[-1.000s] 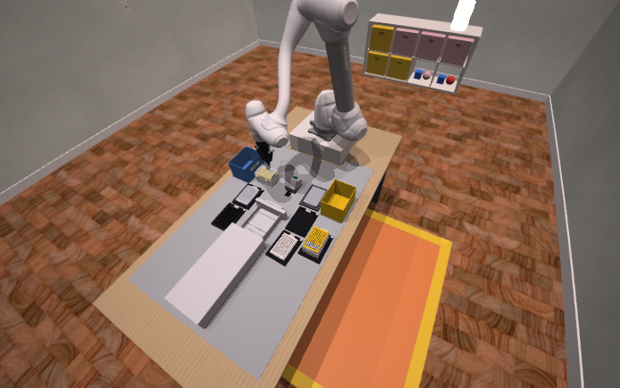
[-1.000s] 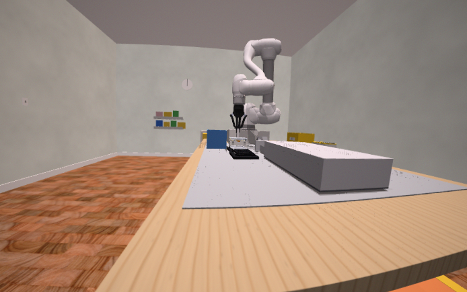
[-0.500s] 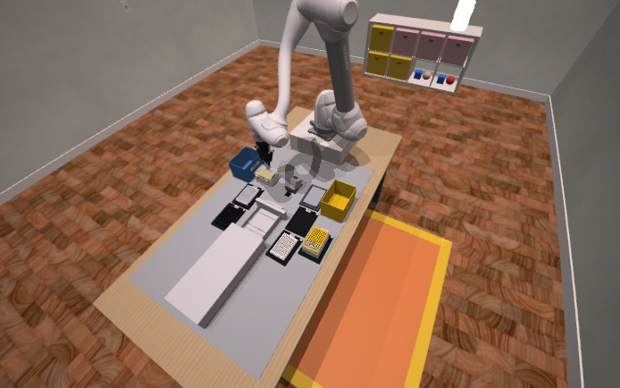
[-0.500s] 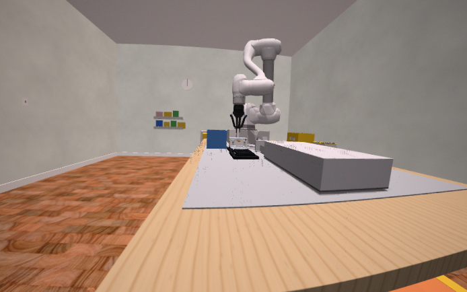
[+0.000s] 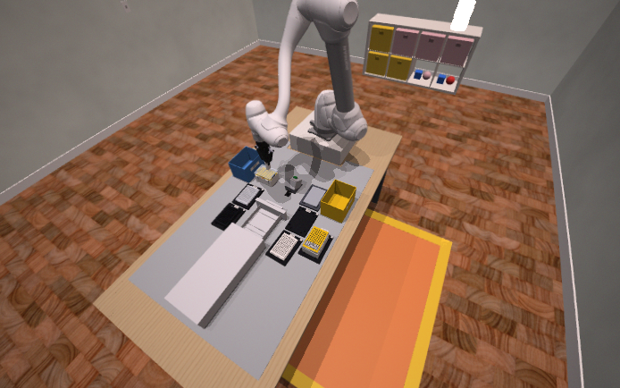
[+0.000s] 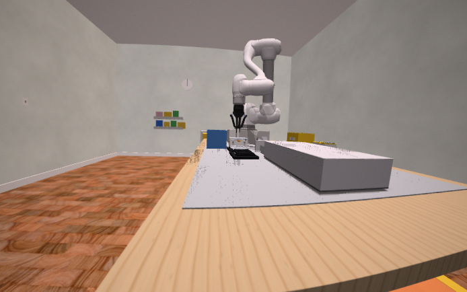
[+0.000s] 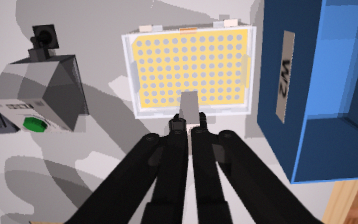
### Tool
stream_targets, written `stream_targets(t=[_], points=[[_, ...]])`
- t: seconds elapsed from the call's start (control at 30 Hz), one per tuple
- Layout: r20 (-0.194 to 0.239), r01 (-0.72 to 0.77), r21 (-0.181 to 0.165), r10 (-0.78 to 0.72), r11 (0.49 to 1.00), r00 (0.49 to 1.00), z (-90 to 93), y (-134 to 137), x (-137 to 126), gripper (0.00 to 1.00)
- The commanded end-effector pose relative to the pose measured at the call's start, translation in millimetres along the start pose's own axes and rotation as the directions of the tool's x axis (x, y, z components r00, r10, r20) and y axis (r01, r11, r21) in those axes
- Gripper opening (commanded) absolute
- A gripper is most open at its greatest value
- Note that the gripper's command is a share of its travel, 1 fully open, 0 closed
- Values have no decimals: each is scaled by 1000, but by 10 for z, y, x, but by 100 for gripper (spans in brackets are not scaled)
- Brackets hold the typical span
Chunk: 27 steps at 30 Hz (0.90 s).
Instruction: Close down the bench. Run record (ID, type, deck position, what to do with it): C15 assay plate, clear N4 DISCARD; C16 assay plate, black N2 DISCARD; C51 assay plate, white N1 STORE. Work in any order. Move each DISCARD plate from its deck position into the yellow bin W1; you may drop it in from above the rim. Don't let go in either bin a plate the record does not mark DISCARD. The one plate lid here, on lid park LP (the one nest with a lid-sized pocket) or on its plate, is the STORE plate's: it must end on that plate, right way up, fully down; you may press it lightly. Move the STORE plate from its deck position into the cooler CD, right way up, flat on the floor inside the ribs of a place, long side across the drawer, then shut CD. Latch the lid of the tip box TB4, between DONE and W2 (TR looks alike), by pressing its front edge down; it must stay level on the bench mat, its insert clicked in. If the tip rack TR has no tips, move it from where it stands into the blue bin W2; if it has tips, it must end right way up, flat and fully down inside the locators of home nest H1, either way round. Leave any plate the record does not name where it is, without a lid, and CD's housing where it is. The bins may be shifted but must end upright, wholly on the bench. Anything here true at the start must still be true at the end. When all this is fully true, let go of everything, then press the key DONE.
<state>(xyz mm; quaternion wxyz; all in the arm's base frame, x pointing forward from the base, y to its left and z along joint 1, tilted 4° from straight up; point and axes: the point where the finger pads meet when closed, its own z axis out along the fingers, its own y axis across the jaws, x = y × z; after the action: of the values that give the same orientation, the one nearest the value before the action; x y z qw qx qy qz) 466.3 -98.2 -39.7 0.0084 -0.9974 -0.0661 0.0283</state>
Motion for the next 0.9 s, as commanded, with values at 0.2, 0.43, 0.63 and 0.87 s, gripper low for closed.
stream_targets(t=[0.2,0.43,0.63,0.87], points=[[2,-1,0,1,1000,1000,-58,14,-24,0],[2,-1,0,1,1000,1000,-158,14,-23,0],[2,-1,0,1,1000,1000,-278,14,-23,0],[2,-1,0,1,1000,1000,-378,14,-23,0]])
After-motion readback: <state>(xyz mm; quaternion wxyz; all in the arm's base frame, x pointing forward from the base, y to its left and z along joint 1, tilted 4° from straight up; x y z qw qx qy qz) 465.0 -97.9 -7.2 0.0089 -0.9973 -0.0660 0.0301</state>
